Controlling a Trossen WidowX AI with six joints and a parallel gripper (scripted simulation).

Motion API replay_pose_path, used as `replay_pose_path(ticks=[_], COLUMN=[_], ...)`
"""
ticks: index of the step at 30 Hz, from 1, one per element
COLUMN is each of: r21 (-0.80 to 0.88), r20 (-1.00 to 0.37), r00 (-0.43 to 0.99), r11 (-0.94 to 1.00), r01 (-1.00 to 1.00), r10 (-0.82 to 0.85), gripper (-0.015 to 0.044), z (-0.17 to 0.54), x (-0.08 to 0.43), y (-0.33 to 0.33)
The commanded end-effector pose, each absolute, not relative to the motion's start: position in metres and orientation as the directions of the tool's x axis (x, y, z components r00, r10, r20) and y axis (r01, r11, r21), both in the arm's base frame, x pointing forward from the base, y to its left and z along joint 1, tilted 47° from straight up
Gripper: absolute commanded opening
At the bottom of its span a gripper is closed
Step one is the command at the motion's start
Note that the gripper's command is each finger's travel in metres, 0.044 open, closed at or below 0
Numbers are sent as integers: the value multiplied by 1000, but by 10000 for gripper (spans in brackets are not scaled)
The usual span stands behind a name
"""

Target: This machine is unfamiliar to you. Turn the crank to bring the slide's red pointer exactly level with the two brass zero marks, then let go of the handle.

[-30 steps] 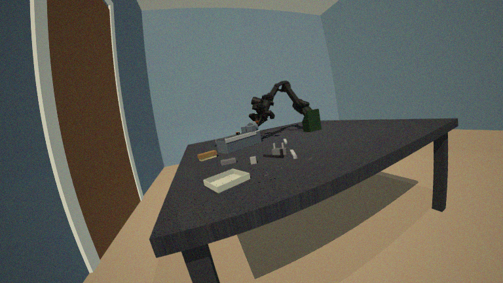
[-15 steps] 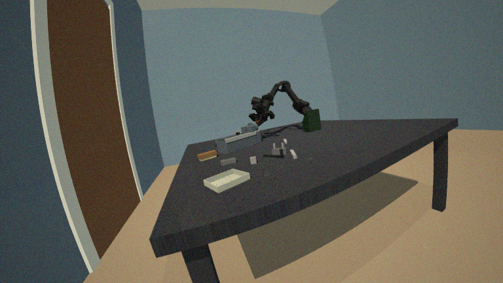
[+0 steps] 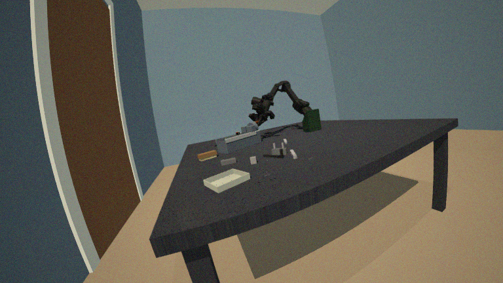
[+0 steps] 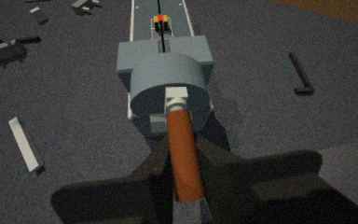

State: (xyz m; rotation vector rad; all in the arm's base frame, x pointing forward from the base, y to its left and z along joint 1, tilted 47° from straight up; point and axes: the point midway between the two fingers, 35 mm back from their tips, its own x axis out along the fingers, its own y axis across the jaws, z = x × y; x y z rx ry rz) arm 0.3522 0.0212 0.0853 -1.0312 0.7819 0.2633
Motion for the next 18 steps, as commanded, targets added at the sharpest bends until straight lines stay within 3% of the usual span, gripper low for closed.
replay_pose_path(ticks=[1,14,18], r21=[-668,-668,-667], r20=[-691,-691,-692], r00=[706,706,706], r11=[511,511,512], r01=[-541,-541,-542], r10=[-155,-155,-154], gripper=[79,420,440], z=[85,85,90], x=[352,352,352], y=[21,21,27])
